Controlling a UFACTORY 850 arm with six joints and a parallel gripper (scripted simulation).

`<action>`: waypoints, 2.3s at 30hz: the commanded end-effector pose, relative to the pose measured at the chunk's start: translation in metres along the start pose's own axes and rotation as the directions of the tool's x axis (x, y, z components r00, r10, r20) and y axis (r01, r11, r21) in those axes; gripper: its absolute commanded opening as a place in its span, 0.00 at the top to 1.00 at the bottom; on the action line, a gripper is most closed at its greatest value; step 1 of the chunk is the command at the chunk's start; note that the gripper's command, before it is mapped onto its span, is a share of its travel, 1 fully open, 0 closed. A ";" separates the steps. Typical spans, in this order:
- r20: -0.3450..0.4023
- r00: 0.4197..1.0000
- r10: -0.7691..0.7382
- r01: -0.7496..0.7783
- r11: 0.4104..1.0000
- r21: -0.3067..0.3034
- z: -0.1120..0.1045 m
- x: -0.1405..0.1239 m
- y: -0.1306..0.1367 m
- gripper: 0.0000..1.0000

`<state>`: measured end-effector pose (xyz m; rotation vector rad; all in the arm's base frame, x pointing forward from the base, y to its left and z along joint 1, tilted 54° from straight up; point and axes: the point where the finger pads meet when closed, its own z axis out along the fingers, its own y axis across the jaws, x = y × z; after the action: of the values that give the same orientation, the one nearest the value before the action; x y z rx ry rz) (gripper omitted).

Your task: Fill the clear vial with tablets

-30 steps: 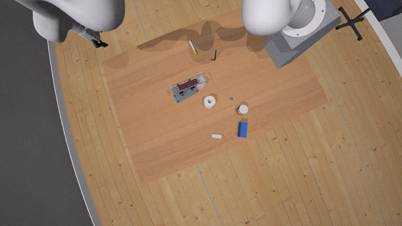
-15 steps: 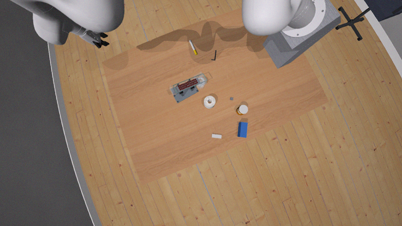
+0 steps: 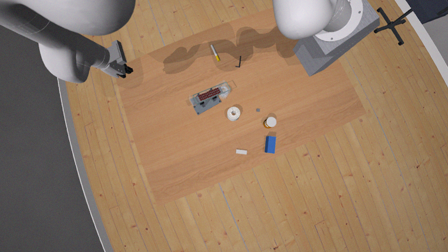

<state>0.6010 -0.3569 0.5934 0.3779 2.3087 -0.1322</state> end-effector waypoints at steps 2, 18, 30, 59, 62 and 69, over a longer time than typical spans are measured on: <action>0.040 0.998 -0.042 0.042 0.999 -0.008 -0.019 0.036 0.071 1.00; 0.119 0.981 -0.151 0.161 0.984 -0.082 -0.060 0.172 0.201 1.00; 0.144 0.974 -0.176 0.192 0.976 -0.104 -0.069 0.213 0.225 1.00; 0.144 0.974 -0.176 0.192 0.976 -0.104 -0.068 0.213 0.225 1.00; 0.143 0.974 -0.176 0.192 0.976 -0.104 -0.067 0.213 0.225 1.00; 0.143 0.974 -0.176 0.192 0.976 -0.103 -0.061 0.212 0.226 1.00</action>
<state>0.4876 -0.0805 0.4883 0.0913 2.2053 -0.1104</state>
